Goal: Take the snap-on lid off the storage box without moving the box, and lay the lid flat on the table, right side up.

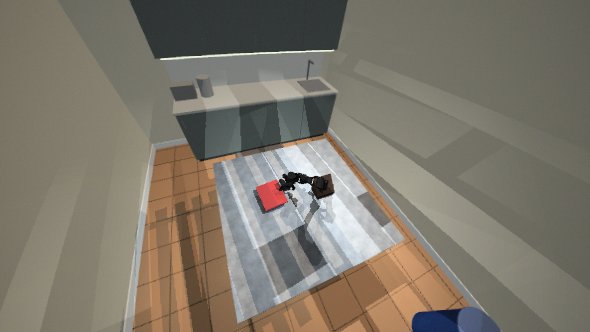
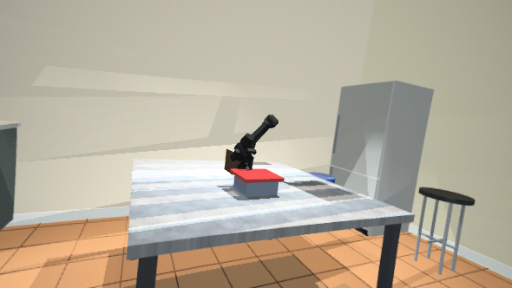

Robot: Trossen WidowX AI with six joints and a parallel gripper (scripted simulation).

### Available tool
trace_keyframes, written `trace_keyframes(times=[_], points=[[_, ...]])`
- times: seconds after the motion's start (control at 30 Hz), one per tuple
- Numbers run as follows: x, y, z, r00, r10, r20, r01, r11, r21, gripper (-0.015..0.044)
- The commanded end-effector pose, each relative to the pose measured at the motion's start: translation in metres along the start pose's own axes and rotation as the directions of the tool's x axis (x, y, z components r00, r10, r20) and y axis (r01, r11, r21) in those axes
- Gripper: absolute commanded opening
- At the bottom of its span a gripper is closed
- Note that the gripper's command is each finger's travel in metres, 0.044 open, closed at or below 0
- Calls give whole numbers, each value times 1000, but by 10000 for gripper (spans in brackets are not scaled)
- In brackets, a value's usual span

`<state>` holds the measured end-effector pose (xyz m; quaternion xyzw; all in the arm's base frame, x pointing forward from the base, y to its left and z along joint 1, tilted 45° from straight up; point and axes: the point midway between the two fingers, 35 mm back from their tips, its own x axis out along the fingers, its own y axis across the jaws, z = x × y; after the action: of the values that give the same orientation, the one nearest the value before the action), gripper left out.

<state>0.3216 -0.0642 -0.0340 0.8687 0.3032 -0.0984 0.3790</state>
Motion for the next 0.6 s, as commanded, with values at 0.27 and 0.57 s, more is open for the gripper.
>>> trace_keyframes(times=[0.27, 0.57], points=[[-2, 3, 0, 1000, 1, -2, -1, 1000, -5, 0], [-3, 4, 0, 1000, 1, -2, -1, 1000, -5, 0]])
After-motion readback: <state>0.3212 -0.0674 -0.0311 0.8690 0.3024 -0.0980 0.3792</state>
